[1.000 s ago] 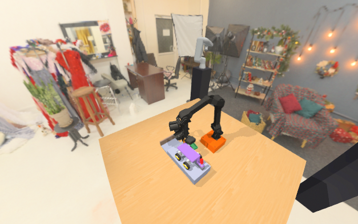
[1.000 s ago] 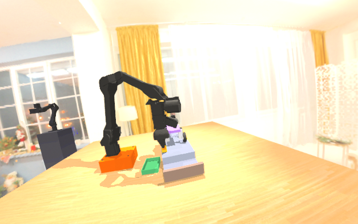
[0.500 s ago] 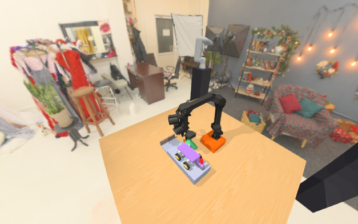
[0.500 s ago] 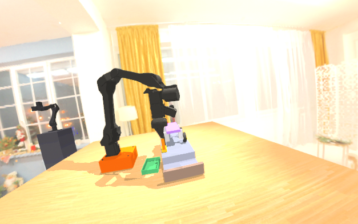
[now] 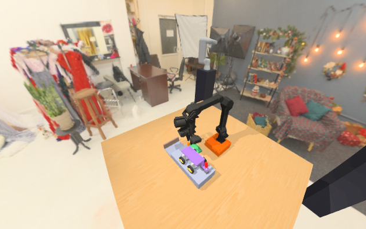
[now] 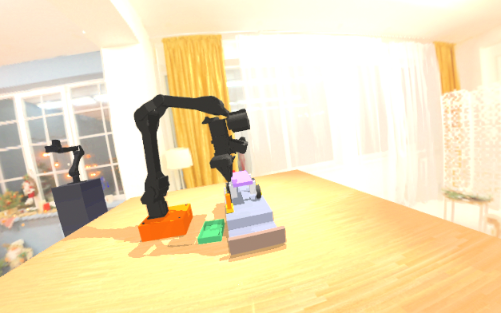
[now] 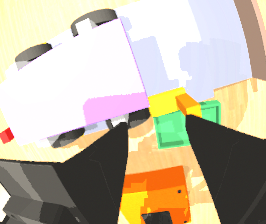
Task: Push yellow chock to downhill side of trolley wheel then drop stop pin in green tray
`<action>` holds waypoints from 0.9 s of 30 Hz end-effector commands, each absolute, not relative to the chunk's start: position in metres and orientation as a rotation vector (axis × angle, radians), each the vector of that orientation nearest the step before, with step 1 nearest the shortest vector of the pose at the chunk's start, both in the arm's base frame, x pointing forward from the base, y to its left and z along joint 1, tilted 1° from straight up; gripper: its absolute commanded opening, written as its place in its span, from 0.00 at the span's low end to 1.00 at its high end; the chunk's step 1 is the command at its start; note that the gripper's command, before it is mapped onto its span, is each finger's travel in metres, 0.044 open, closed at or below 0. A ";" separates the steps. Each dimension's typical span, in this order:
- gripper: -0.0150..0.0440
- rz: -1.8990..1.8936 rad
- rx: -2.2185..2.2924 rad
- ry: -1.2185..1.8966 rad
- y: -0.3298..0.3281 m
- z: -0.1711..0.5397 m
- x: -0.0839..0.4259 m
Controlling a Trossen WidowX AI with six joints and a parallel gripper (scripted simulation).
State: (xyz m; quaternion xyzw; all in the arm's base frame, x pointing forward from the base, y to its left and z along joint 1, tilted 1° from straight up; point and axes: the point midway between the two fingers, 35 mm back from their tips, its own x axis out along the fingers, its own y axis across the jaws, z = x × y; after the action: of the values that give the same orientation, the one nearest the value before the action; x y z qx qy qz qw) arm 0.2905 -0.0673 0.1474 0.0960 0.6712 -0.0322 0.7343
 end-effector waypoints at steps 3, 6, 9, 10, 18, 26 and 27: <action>0.58 -0.200 0.405 1.474 -0.043 0.152 0.299; 0.58 -0.271 0.507 1.472 -0.030 0.153 0.303; 0.58 -0.343 0.608 1.469 -0.018 0.155 0.306; 0.58 -0.367 0.641 1.468 -0.013 0.156 0.307; 0.58 -0.567 0.905 1.456 0.022 0.161 0.313; 0.58 -0.782 1.157 1.435 0.058 0.166 0.315; 0.58 -0.810 1.188 1.432 0.063 0.166 0.315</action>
State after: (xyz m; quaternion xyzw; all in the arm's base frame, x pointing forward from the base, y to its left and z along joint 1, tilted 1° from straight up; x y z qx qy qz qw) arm 0.3146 0.0488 0.1633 0.4662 0.6109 -0.3119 0.5587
